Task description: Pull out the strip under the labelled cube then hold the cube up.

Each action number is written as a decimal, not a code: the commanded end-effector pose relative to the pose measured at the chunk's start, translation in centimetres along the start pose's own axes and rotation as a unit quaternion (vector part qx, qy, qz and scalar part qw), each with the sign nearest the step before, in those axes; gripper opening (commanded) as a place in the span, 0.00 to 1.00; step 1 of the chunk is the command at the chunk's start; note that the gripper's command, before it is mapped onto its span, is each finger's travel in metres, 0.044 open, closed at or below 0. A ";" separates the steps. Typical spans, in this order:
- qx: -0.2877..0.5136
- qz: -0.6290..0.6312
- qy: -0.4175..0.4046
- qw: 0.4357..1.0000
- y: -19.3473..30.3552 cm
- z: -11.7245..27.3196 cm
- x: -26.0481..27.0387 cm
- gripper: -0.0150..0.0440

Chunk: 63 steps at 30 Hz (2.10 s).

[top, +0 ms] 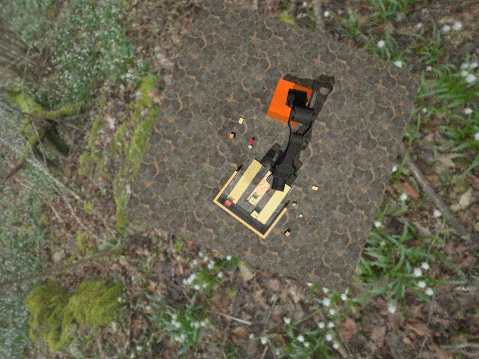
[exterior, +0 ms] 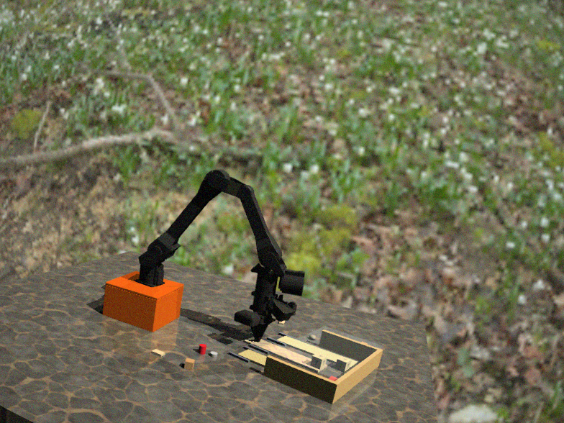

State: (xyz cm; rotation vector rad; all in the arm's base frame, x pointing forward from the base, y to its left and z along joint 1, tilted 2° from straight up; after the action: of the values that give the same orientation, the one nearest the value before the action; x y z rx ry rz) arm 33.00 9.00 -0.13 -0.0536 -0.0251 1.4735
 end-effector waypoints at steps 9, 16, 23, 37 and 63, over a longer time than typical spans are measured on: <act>0.017 0.002 0.001 1.000 2.4 -0.7 0.2 0.25; 0.017 0.002 0.001 1.000 3.4 -0.6 0.2 0.25; 0.017 0.002 0.001 1.000 4.3 -0.6 0.3 0.25; 0.018 0.002 0.001 1.000 6.1 -0.6 0.4 0.25; 0.019 0.002 0.001 1.000 9.2 -0.5 0.6 0.25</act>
State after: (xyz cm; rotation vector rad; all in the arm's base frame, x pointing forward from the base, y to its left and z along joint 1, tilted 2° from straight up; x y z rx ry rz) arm 25.29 10.52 -0.43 -0.0494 -0.0293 1.4761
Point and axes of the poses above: the point midway between the two fingers, 35 mm back from their tips, its own z axis back along the fingers, its own x axis across the jaws, y = z × x, the point moved 6 cm from there along z, back along the fingers, and after that the axes turned 4 degrees about z, right-handed, at the moved point
